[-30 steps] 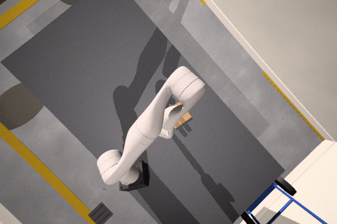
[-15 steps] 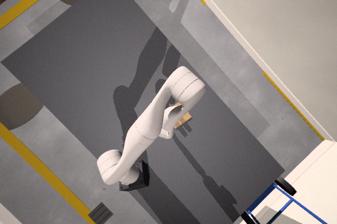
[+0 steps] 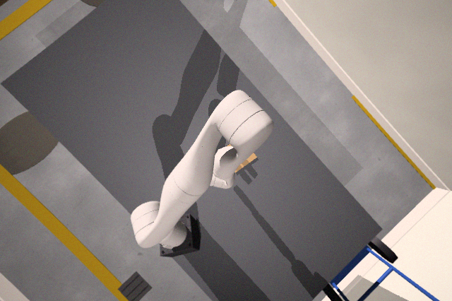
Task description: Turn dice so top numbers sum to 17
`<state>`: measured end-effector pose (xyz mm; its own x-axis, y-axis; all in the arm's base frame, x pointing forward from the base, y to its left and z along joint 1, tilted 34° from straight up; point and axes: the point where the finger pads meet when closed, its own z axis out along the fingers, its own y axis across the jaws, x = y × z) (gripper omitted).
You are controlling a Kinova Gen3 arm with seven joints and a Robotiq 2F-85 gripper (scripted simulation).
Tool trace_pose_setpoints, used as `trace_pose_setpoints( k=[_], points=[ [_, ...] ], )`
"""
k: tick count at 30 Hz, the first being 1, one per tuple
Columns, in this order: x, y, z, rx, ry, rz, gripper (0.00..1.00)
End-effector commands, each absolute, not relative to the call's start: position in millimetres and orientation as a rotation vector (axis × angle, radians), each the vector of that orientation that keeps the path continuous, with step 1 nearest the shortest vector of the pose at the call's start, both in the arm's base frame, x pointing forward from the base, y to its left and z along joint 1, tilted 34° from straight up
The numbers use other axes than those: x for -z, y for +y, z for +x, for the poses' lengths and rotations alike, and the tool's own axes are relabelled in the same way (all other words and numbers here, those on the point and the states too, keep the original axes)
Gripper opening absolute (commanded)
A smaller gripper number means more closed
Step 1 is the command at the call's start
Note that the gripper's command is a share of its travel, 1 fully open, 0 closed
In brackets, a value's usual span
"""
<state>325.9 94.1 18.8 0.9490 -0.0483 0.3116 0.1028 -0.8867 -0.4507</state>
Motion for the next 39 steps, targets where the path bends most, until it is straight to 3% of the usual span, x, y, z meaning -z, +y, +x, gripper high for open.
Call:
trace_pose_setpoints(
  k=[1,39],
  points=[
    [-29.4,87.2,329.1,0.454,-0.042,-2.635,0.26],
    [-66.6,66.5,314.8,0.435,-0.018,-2.642,0.26]
  ],
)
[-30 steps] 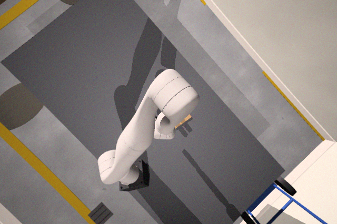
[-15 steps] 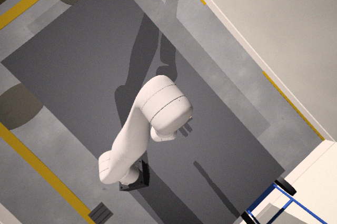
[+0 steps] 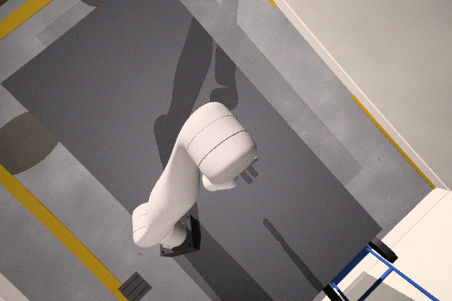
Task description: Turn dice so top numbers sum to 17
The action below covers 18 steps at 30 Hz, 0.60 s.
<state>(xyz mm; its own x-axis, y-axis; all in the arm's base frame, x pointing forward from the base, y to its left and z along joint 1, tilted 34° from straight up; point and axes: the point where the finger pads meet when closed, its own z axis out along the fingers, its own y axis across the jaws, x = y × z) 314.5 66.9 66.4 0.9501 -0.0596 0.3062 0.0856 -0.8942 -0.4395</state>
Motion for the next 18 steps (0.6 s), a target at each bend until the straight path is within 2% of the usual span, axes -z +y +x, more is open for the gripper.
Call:
trace_pose_setpoints(
  k=[1,11,18],
  points=[
    [-66.5,66.4,315.0,0.435,-0.018,-2.642,0.26],
    [-66.6,61.9,328.3,0.424,-0.023,-2.636,0.26],
    [-70.1,46.1,362.2,0.438,-0.021,-2.637,0.26]
  ],
)
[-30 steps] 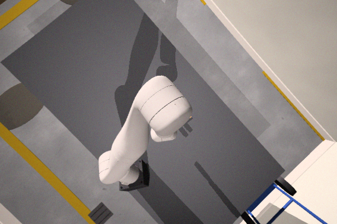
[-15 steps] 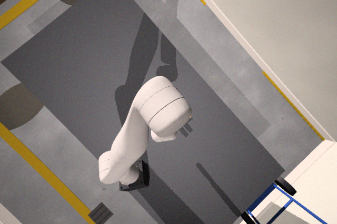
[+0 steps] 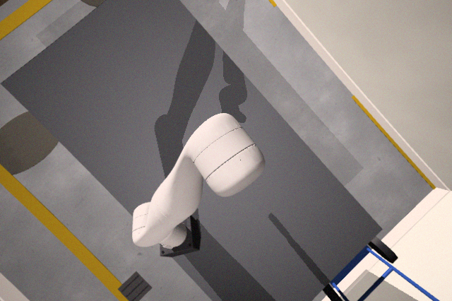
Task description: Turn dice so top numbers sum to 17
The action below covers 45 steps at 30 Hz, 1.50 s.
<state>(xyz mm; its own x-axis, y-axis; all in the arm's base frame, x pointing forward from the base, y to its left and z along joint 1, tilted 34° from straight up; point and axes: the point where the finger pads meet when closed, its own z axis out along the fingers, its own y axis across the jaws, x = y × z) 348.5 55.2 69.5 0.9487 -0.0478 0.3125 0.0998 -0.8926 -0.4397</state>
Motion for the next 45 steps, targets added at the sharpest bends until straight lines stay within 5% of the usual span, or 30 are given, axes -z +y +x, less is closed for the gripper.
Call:
trace_pose_setpoints(
  k=[1,19,45],
  points=[
    [-70.8,43.9,367.1,0.439,-0.021,-2.636,0.26],
    [-89.2,1.3,454.2,0.461,-0.011,-2.618,0.26],
    [-83.3,3.1,460.1,0.461,-0.011,-2.617,0.26]
  ],
)
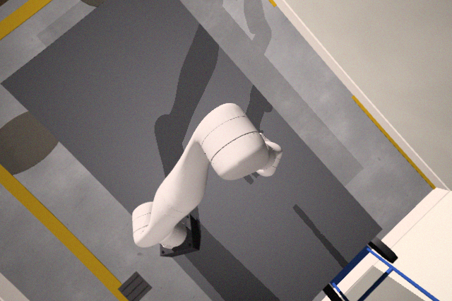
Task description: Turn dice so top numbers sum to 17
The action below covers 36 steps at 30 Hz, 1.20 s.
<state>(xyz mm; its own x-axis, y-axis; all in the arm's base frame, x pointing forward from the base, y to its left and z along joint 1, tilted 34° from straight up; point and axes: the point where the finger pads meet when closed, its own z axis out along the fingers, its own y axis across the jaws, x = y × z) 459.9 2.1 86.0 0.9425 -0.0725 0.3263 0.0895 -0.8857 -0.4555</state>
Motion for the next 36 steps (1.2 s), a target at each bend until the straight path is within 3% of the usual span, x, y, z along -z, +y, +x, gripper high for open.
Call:
trace_pose_setpoints(
  k=[1,21,36],
  points=[
    [-81.0,4.4,461.0,0.461,-0.011,-2.617,0.26],
    [-17.9,39.3,485.6,0.461,-0.011,-2.617,0.26],
    [-10.5,43.4,488.5,0.461,-0.011,-2.617,0.26]
  ],
)
